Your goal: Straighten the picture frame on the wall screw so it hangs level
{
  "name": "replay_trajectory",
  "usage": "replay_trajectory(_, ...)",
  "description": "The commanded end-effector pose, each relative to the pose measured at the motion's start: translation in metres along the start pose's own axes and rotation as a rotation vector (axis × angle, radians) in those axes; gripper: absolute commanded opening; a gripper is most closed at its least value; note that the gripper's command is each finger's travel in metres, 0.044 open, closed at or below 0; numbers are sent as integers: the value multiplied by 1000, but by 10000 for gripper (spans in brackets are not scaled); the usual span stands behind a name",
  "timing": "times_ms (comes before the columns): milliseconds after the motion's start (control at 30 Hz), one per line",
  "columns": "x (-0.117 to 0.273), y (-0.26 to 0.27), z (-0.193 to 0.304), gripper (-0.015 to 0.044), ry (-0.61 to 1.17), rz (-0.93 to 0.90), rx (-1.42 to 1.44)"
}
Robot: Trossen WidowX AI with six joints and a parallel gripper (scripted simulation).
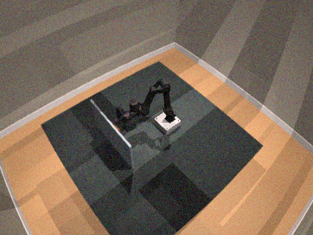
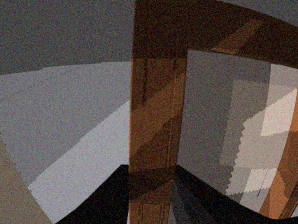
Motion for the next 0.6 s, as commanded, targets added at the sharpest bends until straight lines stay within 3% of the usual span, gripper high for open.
replay_trajectory(0,0,4,0,0,1,-11,3)
replay_trajectory(567,0,7,-1,0,1,-11,3)
Point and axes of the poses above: the point midway between the two fingers, 35 mm back from their tips, its own x axis back along the fingers, its own y axis across the jaws, z = x × y, the point moved 10 cm from there along x, back along the fingers, and after that the axes turned 9 degrees about x, right-handed, at the moved point
